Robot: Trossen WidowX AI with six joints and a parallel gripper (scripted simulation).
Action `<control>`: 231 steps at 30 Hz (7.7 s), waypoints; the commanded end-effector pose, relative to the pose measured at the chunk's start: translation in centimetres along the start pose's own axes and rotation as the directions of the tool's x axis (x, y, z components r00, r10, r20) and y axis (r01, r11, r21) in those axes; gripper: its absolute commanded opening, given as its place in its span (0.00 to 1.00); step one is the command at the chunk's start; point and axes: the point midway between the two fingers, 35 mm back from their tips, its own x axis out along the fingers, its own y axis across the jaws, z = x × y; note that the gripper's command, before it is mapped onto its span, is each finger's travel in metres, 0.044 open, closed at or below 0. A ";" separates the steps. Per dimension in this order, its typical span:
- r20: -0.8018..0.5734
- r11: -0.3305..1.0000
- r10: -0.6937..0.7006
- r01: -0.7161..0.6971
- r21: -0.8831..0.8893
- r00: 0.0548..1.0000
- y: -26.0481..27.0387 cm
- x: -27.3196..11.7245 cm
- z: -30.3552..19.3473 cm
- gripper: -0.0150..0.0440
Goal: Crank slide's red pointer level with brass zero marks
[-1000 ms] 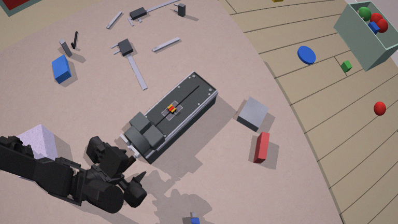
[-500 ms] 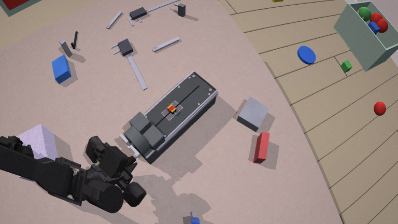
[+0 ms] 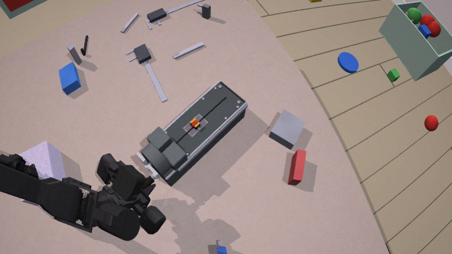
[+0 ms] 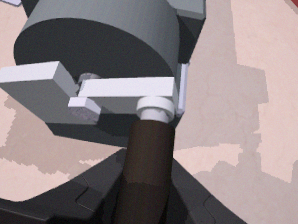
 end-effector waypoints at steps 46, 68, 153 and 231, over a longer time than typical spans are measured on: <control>0.003 1.000 0.003 -0.003 0.001 1.000 1.7 -1.3 1.3 0.25; 0.003 1.000 0.003 -0.003 0.001 1.000 1.8 -1.3 1.3 0.25; -0.011 0.998 0.008 -0.009 -0.068 1.000 1.6 -8.1 9.0 1.00; -0.538 -0.814 -0.053 -0.349 -0.465 0.841 4.3 3.6 18.5 1.00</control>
